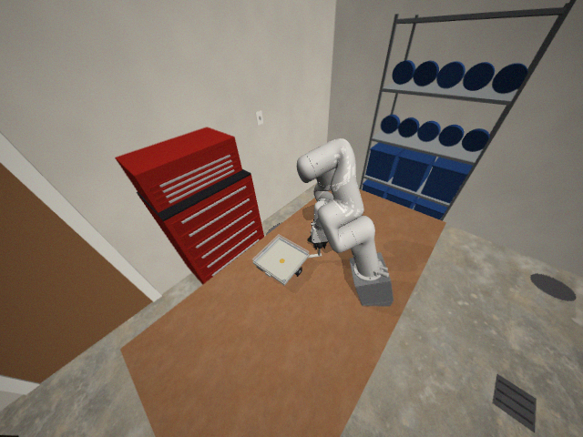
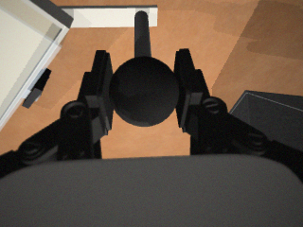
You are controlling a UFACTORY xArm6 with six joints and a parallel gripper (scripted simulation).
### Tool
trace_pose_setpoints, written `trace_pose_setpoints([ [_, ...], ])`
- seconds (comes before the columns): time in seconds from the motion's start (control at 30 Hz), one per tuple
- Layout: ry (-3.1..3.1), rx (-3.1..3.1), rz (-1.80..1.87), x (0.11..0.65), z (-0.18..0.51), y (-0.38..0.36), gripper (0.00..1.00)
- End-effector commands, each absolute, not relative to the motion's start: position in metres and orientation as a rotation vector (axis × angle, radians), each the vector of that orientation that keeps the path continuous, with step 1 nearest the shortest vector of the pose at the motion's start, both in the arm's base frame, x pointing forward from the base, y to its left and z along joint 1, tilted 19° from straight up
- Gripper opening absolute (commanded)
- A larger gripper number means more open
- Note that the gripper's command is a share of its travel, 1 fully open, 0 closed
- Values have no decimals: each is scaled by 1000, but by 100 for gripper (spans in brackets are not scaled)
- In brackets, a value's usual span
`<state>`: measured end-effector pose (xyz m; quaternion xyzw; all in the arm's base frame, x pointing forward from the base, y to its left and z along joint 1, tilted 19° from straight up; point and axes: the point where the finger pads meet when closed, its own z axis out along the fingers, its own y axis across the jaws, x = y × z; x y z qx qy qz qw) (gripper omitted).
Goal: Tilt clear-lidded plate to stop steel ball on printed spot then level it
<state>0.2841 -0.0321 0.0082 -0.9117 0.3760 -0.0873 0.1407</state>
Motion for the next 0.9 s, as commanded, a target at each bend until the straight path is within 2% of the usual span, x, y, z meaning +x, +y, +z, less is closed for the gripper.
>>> trace_pose_setpoints([
  [0.0, 1085, -2633, -255, 285, 9, -32, 0],
  [0.87, 1085, -2633, -255, 287, 9, -34, 0],
])
